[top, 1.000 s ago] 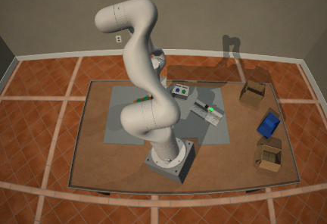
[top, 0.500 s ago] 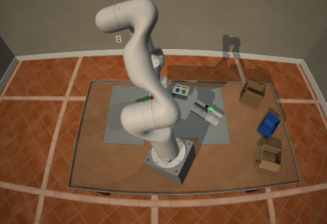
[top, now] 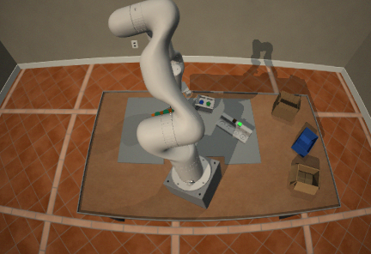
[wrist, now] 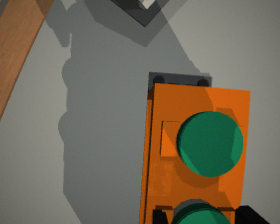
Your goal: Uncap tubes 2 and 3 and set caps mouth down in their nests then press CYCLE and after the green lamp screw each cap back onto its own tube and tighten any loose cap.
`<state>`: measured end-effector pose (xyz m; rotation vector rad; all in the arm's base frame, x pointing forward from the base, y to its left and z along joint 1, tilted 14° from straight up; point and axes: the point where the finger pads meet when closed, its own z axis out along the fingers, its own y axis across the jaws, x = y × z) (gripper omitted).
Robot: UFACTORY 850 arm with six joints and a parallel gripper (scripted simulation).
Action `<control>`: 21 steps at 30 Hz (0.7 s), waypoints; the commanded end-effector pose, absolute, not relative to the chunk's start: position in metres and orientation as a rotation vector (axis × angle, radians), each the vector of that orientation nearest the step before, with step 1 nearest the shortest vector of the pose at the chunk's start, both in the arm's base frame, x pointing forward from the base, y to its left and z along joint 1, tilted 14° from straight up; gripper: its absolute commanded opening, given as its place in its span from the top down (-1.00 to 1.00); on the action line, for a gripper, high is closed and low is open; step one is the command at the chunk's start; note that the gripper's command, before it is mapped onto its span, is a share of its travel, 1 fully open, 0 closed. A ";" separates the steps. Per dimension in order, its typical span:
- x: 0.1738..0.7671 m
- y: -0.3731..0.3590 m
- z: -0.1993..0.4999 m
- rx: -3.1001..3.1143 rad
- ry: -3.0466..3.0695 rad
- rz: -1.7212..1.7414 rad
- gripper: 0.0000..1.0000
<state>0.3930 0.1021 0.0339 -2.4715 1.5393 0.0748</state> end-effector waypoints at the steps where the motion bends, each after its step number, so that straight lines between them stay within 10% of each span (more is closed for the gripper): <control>1: 0.394 0.102 0.034 -2.603 1.267 0.008 0.08; 10: 0.394 0.102 0.034 -2.666 1.128 -0.011 0.08; 11: 0.394 0.102 0.034 -2.666 1.128 -0.011 1.00; 21: 0.394 0.102 0.034 -2.666 1.128 -0.011 1.00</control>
